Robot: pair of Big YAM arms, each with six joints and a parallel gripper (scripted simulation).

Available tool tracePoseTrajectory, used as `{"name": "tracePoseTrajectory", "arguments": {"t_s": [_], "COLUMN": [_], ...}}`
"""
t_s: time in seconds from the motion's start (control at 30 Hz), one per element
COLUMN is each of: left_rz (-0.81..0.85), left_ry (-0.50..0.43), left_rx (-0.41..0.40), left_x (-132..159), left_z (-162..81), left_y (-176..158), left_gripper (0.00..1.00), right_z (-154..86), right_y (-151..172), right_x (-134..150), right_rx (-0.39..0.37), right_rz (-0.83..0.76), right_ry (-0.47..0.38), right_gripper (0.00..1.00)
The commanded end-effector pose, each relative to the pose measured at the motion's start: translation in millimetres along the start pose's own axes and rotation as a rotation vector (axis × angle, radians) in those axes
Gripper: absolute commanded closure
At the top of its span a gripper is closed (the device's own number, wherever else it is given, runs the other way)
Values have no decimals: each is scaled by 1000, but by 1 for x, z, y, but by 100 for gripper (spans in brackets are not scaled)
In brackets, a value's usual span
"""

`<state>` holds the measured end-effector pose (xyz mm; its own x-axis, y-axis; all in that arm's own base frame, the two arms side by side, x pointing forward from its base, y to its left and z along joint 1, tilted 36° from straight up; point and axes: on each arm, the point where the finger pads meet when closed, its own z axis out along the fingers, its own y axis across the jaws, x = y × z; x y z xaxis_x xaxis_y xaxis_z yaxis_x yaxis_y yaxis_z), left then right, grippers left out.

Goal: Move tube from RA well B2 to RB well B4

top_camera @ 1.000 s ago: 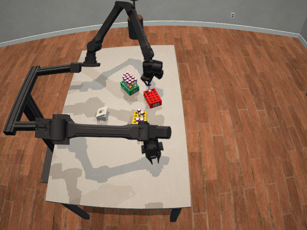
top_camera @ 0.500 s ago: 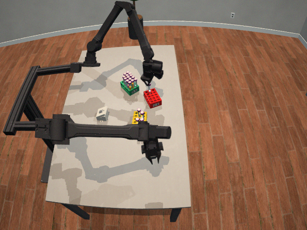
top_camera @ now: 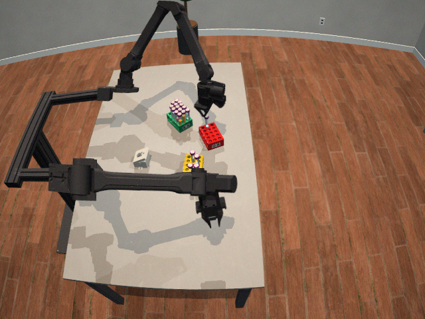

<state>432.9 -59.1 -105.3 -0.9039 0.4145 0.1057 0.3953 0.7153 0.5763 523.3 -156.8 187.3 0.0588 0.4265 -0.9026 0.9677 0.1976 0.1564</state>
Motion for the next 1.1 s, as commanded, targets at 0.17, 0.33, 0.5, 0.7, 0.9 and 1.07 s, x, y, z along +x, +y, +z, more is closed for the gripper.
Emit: {"name": "tracePoseTrajectory", "arguments": {"t_s": [0.17, 0.33, 0.5, 0.7, 0.9, 1.07], "left_rz": [-24, -33, -29, -34, -224, -272], "left_ry": [-35, -48, -42, -2, 13, -19], "left_rx": [-1, -1, 0, 0, -3, 5], "left_x": [-14, -20, -16, -2, 19, 5], "left_z": [-39, -56, -63, -54, -52, -62], "left_y": [4, 5, 4, -13, -53, -70], "left_gripper": [70, 70, 70, 70, 70, 70], "right_z": [-5, -5, -5, -5, -5, -5], "right_y": [9, 9, 9, 9, 9, 9], "right_x": [-9, -9, -9, -9, -9, -9], "right_rx": [-15, -15, -15, -15, -15, -15], "right_rz": [24, 24, 24, 24, 24, 24], "right_ry": [-6, -6, -6, -6, -6, -6], "right_gripper": [70, 70, 70, 70, 70, 70]}}
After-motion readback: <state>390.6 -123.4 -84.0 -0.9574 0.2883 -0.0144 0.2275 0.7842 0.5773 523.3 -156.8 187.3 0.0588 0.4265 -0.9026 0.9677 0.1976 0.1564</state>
